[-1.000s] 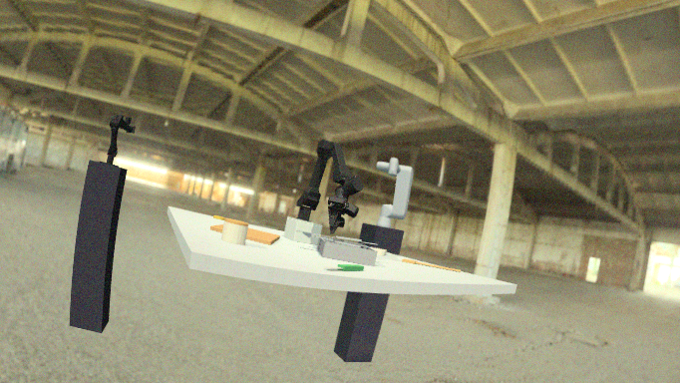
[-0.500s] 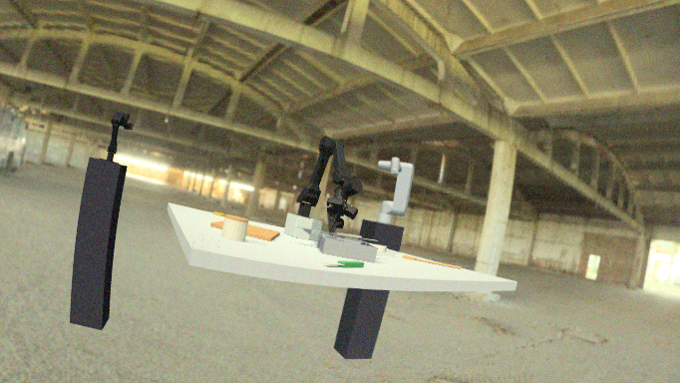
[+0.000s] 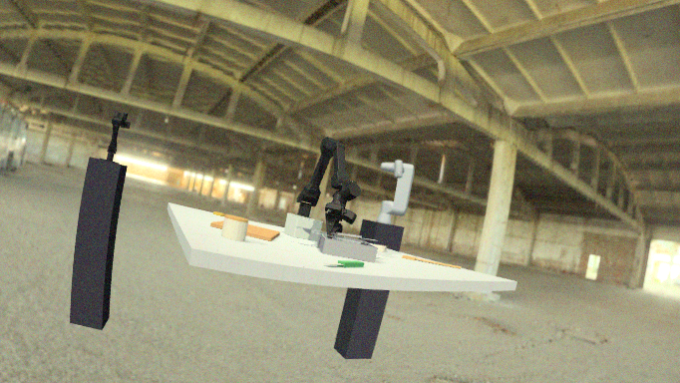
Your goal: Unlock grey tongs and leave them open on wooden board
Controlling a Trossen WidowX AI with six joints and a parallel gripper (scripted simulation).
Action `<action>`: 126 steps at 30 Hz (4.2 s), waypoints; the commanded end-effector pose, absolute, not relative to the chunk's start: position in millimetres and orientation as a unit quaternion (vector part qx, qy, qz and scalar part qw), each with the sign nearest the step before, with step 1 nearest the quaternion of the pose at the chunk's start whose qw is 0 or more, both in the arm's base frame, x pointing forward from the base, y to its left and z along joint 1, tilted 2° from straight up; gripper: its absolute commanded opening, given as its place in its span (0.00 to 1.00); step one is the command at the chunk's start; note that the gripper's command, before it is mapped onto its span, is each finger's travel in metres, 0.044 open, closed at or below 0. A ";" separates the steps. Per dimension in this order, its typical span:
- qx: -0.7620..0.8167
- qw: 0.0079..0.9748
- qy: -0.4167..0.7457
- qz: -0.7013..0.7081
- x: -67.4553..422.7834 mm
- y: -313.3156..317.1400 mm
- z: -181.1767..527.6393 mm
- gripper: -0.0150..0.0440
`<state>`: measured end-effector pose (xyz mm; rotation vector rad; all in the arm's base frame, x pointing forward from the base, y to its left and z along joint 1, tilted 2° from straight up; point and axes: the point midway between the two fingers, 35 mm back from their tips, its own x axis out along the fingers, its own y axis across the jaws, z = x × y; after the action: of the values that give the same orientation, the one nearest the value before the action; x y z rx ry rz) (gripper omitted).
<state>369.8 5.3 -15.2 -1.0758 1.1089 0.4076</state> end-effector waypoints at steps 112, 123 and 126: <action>-0.483 0.525 0.503 0.488 380.5 -59.7 54.0 0.00; -0.541 0.465 0.443 0.542 368.0 -114.1 71.7 0.00; -0.557 0.446 0.425 0.557 363.3 -127.8 76.3 0.00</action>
<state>366.2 -115.9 69.8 -1.3326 1.0830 1.3470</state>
